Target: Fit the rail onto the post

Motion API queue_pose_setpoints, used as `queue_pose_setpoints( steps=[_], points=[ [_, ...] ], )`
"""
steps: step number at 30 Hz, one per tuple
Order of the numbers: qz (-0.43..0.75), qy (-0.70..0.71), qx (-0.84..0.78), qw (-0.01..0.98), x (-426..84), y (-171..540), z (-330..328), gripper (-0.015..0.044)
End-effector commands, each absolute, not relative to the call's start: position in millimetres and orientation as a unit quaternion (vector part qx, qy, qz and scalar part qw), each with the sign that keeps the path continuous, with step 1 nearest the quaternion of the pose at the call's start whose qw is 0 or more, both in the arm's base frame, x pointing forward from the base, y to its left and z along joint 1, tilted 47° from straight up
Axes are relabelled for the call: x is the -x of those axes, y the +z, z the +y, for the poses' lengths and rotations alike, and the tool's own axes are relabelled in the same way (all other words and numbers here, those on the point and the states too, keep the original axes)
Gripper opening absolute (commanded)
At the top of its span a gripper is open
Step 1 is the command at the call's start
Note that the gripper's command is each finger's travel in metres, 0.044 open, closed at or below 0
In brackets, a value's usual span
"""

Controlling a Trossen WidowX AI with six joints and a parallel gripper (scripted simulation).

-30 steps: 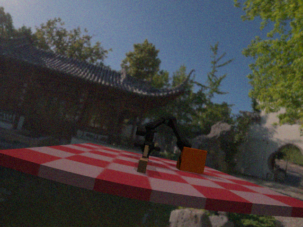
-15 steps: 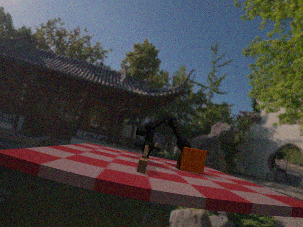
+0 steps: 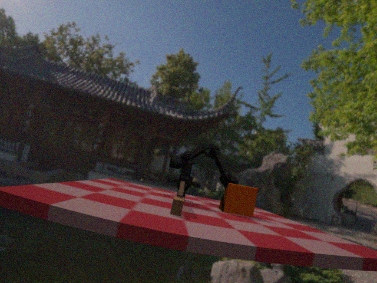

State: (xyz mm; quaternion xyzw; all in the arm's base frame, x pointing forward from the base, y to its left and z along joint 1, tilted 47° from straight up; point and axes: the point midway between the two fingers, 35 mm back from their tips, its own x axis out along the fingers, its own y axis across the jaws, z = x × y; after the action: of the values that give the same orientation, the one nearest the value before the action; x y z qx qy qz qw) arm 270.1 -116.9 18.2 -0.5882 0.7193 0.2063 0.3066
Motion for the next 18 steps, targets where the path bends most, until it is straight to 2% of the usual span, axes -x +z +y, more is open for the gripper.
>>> queue_pose_setpoints(
  steps=[1, 18],
  points=[
    [0.716, 0.207, 0.591, 0.309, -273.2, 21.0, -112.7, 0.0000],
    [0.716, 0.207, 0.591, 0.309, -275.4, 26.9, -106.8, 0.0000]
  ],
)
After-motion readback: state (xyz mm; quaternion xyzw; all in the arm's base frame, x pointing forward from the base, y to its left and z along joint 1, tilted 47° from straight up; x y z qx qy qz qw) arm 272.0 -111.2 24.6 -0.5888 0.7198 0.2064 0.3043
